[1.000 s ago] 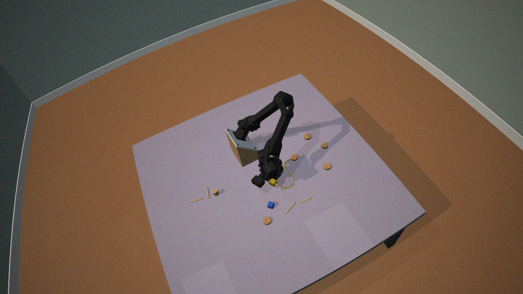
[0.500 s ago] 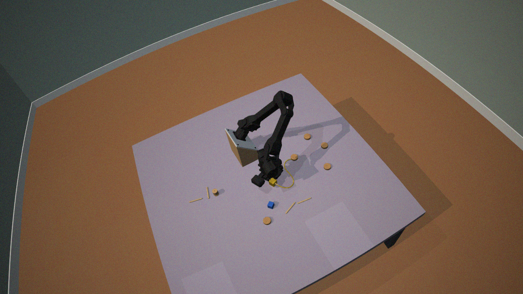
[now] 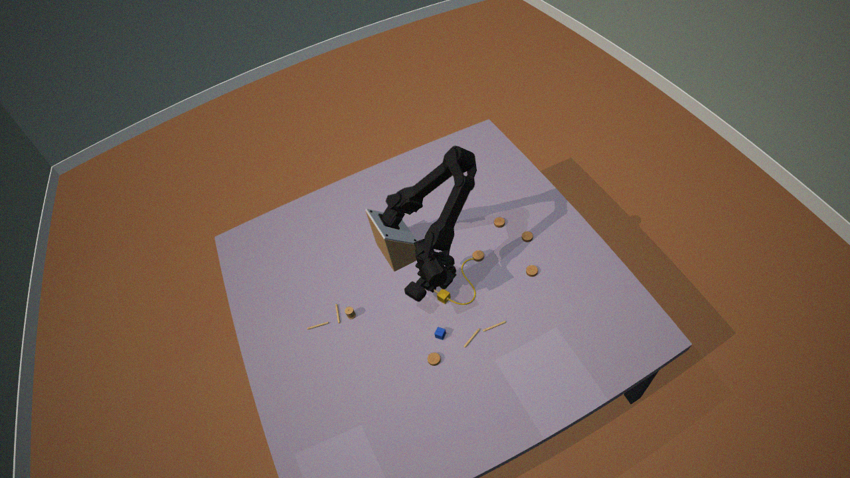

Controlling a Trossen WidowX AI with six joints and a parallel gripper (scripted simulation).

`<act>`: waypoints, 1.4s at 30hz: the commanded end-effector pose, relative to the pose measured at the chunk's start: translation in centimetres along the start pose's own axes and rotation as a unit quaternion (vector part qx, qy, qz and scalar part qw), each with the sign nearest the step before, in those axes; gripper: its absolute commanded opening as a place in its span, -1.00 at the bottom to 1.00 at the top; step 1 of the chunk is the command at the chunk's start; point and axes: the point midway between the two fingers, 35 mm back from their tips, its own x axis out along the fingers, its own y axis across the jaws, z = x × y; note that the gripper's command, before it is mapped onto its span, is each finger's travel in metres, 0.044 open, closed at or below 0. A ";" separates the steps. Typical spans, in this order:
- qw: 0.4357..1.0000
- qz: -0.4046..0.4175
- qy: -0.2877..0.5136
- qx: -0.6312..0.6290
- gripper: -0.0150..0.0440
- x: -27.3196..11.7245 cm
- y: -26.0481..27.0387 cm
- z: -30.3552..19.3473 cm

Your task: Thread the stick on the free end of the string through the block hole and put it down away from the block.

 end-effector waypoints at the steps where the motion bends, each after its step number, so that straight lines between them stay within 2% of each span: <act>1: 1.000 0.000 0.000 -0.002 -0.49 0.0 0.0 -0.6; 42: 1.000 0.003 0.001 -0.002 -0.49 0.0 -0.1 -4.6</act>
